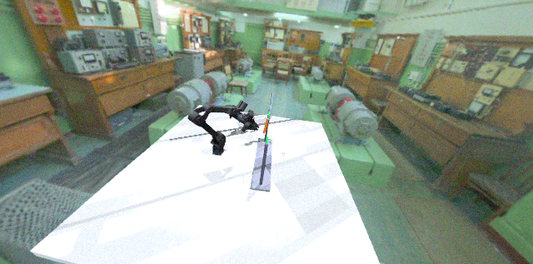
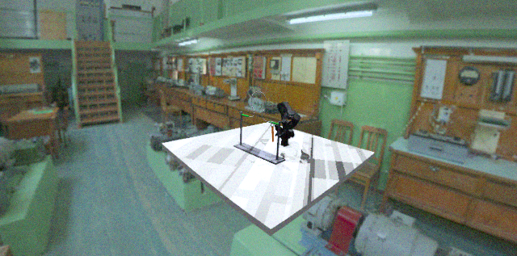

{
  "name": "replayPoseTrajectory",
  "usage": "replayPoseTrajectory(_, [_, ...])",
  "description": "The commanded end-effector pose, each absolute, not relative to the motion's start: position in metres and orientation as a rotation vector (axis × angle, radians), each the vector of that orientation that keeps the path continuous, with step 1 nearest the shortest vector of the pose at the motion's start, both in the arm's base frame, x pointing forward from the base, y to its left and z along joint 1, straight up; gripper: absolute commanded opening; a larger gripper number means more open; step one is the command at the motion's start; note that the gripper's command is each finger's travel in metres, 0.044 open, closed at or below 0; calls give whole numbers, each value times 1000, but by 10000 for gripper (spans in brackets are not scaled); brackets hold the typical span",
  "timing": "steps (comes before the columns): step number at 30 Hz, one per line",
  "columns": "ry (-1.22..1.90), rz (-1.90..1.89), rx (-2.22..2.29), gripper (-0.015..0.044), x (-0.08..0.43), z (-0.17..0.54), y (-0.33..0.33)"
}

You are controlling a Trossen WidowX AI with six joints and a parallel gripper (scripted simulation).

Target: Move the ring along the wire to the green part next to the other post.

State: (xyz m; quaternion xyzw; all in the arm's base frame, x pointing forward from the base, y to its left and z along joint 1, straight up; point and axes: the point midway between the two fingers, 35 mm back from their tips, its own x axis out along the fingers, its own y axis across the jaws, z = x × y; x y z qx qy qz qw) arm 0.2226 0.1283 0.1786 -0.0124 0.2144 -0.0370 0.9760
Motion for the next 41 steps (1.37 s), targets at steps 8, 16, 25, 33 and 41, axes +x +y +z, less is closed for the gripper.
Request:
replayPoseTrajectory(8, [433,-75,-25,186,221,179,129])
replayPoseTrajectory(16, [422,-70,-28,396,185,198,130])
replayPoseTrajectory(25, [422,-70,-28,440,185,198,130])
replayPoseTrajectory(33, [422,-70,-28,440,185,198,130])
replayPoseTrajectory(41, [422,-70,-28,440,185,198,130])
